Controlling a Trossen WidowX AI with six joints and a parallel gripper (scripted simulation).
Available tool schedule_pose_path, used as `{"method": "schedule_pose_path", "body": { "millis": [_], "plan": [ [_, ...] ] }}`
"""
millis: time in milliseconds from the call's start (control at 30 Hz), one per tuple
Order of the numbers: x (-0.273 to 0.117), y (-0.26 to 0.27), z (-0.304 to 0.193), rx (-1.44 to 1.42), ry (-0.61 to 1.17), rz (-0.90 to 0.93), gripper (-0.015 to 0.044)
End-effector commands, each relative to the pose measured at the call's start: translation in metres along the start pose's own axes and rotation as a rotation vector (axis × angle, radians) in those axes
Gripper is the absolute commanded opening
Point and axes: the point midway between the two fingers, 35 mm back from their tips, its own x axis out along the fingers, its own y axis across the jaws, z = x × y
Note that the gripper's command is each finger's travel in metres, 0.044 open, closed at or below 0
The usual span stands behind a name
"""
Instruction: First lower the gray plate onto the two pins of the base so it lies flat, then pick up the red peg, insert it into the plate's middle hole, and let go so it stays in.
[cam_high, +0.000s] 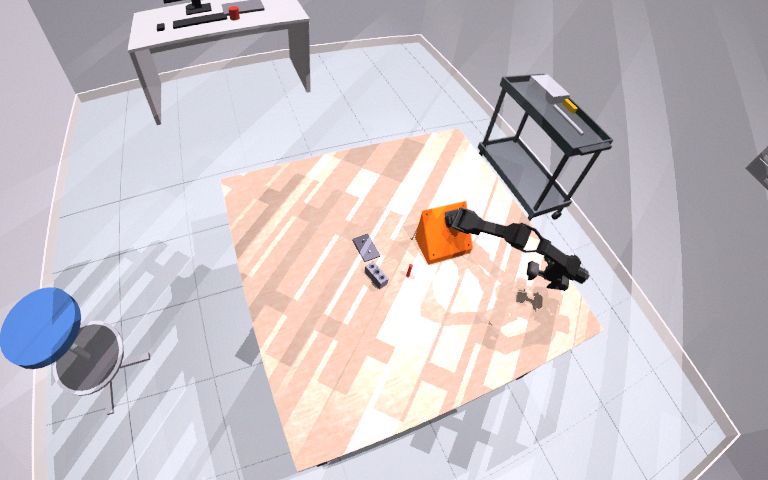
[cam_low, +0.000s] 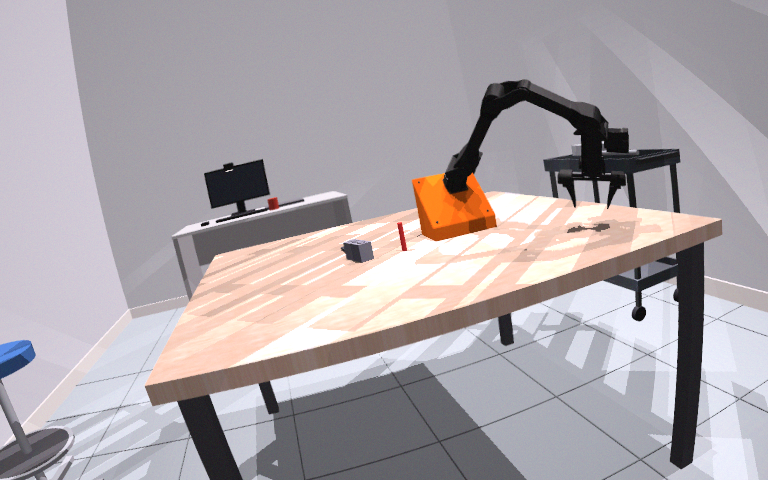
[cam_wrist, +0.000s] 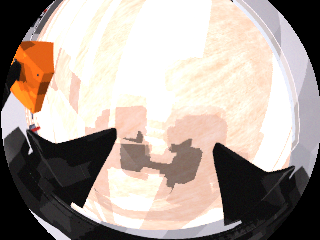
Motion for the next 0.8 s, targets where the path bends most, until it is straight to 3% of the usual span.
{"method": "schedule_pose_path", "body": {
  "millis": [0,367,767],
  "plan": [
    [0.007,0.014,-0.038,0.285,-0.028,0.001,0.0440],
    [0.017,0.075,-0.156,1.106,-0.026,-0.037,0.0440],
    [0.030,0.221,-0.283,1.996,0.161,-0.069,0.0440]
  ]
}}
